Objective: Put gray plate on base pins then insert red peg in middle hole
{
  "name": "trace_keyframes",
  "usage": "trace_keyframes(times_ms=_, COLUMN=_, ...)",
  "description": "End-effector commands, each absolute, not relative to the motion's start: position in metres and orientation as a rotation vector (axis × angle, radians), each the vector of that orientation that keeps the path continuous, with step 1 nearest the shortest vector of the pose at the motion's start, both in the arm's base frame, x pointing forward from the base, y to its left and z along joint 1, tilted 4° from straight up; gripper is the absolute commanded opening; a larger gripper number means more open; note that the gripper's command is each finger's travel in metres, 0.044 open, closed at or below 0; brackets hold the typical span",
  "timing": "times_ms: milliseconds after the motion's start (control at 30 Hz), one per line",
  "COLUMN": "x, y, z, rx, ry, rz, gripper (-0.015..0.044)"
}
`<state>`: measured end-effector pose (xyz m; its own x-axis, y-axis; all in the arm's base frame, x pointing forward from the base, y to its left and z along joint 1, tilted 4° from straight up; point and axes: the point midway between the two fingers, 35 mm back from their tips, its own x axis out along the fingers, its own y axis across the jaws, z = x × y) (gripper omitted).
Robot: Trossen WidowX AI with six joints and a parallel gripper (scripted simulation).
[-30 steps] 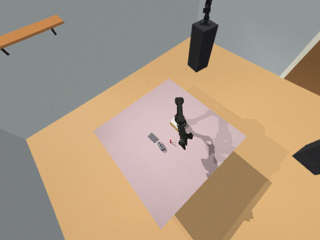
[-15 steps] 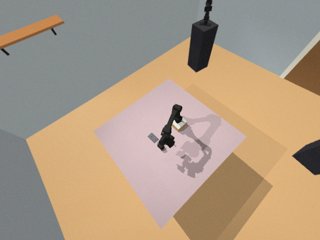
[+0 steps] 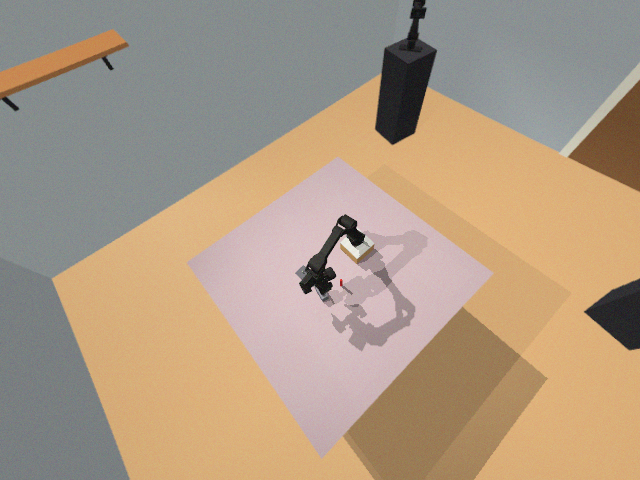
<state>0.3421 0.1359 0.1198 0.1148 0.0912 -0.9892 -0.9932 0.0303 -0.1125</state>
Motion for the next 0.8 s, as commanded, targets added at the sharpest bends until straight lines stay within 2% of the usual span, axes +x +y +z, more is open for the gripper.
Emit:
trace_keyframes(times_ms=0, x=0.337, y=0.133, z=0.068, rx=-1.164, ry=1.122, rz=1.160, gripper=0.0440)
trace_keyframes(times_ms=767, x=0.340, y=0.138, z=0.040, rx=-1.164, ry=1.122, rz=1.161, gripper=0.0440)
